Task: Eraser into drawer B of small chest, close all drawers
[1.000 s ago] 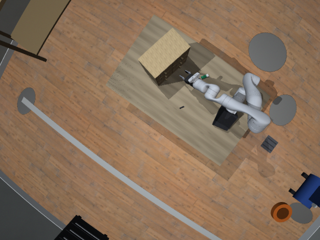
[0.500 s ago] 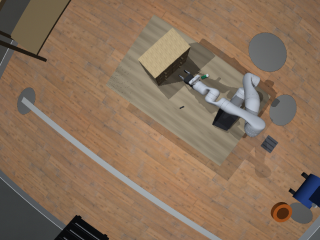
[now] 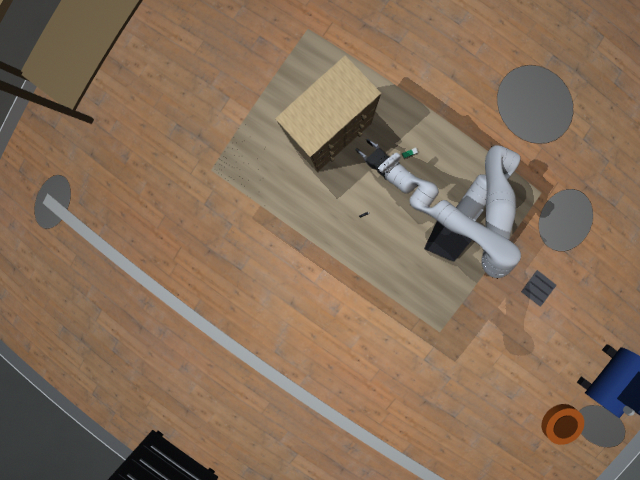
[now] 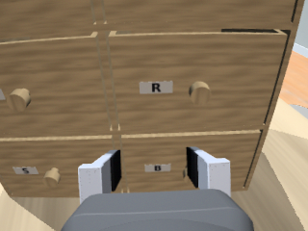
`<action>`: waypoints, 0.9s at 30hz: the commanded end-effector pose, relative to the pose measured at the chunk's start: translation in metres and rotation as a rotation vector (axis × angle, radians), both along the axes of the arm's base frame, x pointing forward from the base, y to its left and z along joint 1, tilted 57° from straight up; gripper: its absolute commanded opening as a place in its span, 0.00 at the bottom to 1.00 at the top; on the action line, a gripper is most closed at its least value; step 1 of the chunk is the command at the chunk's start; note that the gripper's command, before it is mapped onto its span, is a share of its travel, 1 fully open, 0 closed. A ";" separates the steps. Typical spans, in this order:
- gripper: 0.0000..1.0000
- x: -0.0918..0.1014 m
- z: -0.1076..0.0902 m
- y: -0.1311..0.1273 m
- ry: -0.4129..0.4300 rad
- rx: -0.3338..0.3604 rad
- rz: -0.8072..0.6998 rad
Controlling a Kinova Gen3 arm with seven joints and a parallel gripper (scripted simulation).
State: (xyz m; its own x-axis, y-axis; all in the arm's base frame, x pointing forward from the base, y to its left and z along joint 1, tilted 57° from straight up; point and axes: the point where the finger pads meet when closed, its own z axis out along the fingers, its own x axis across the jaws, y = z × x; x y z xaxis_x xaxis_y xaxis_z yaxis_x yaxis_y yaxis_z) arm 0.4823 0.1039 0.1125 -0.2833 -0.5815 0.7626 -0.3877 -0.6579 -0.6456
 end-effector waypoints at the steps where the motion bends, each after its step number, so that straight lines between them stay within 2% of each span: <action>1: 1.00 0.002 0.001 -0.002 -0.020 -0.007 0.021; 27: 1.00 0.008 -0.002 -0.007 -0.065 -0.028 0.081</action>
